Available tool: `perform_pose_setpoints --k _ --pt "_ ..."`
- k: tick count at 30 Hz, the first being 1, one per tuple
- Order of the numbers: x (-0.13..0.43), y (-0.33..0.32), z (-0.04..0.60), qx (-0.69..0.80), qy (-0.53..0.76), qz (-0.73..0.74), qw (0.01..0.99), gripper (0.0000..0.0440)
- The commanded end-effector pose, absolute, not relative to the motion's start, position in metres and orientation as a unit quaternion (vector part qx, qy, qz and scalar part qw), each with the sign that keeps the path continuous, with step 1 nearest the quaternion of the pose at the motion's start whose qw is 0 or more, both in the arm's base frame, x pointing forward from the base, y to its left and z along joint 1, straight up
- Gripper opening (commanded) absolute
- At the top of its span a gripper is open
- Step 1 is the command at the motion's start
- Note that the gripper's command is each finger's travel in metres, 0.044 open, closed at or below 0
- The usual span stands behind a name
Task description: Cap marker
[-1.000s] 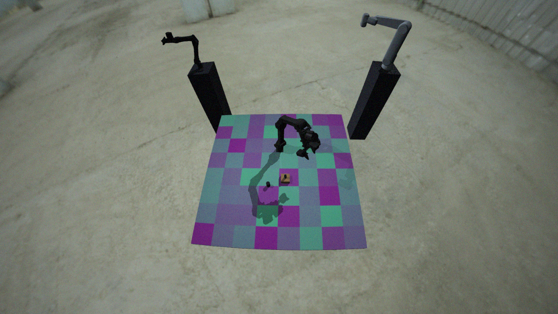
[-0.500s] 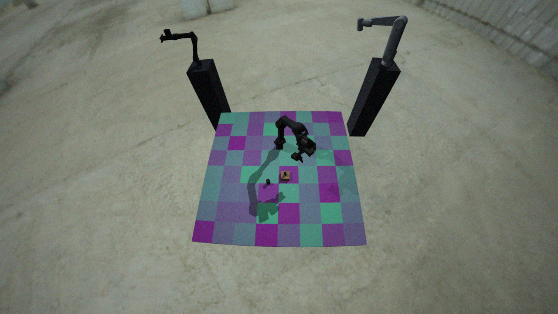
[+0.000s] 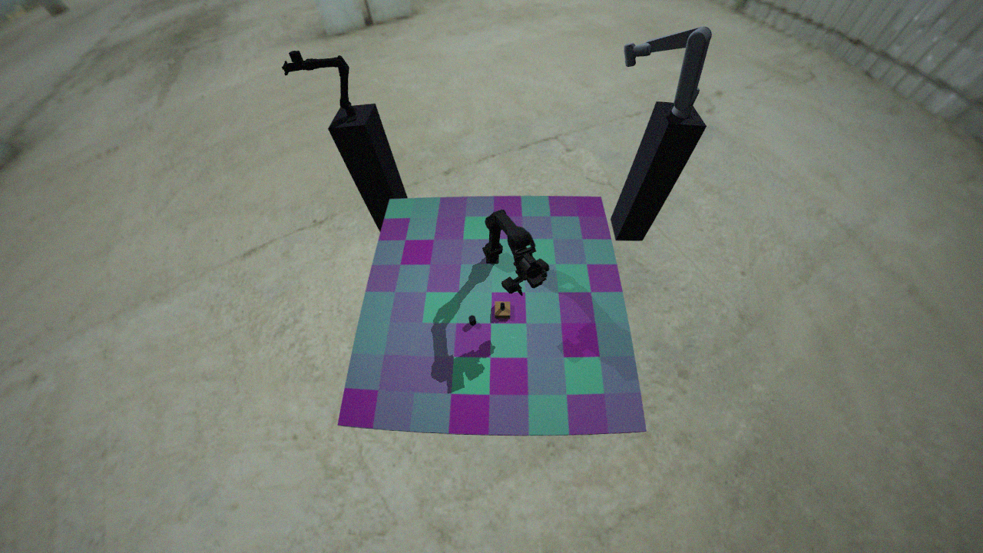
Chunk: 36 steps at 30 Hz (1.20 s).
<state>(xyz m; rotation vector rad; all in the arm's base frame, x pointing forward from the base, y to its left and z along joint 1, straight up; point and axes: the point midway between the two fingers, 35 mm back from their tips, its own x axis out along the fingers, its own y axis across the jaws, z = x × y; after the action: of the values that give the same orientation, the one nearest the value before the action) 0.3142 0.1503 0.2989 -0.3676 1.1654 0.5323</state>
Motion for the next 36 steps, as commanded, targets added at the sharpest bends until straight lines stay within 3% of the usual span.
perform_pose_setpoints --k 1,36 --pt "0.321 0.141 0.293 -0.164 0.553 0.238 0.781 0.0336" --pt "0.372 0.04 0.247 -0.102 0.621 0.144 0.764 0.0331"
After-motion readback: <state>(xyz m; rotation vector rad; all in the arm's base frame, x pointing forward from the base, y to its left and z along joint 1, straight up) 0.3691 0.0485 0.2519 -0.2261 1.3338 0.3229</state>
